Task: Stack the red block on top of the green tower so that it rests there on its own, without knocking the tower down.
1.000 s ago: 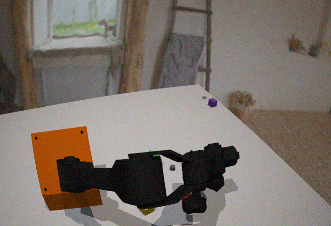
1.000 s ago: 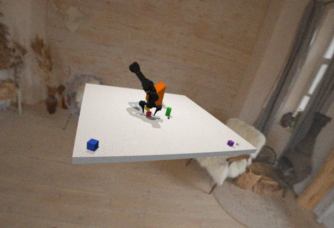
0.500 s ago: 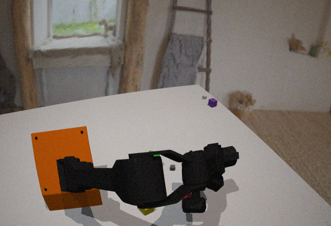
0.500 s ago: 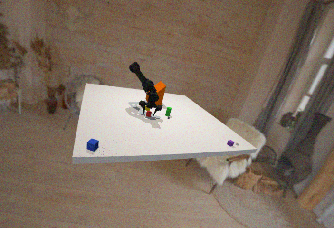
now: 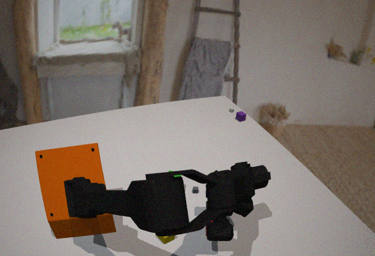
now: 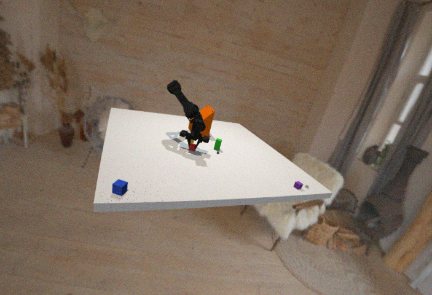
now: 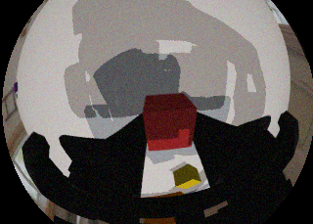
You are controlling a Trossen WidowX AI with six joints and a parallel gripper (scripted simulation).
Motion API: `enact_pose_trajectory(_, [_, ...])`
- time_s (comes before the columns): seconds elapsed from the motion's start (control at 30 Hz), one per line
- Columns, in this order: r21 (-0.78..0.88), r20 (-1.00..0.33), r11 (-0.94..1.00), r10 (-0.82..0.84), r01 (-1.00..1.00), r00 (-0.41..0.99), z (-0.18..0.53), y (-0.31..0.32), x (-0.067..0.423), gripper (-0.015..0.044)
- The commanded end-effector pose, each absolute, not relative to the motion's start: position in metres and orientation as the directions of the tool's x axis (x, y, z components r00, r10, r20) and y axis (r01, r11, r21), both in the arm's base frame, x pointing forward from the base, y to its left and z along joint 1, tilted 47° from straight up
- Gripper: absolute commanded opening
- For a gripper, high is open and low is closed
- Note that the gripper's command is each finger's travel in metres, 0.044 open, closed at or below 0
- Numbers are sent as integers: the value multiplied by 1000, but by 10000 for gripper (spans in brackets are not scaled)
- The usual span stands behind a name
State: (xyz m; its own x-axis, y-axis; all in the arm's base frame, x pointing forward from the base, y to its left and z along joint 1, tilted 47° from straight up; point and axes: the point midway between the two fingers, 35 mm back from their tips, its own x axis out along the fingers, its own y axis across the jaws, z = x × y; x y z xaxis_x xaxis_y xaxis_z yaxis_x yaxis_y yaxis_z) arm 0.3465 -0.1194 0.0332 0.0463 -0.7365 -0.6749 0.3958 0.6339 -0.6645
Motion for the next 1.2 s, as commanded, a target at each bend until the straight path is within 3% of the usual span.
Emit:
enact_pose_trajectory(0.0, [-665, -675, 634, -737, 396, 45, 37, -116, 346, 32])
enact_pose_trajectory(0.07, [-665, -675, 634, -736, 396, 46, 42, -110, 346, 0])
enact_pose_trajectory(0.73, [-662, -679, 637, -733, 395, 45, 110, -34, 342, 0])
enact_pose_trajectory(1.17, [-652, -690, 650, -722, 391, 49, 75, 2, 342, 0])
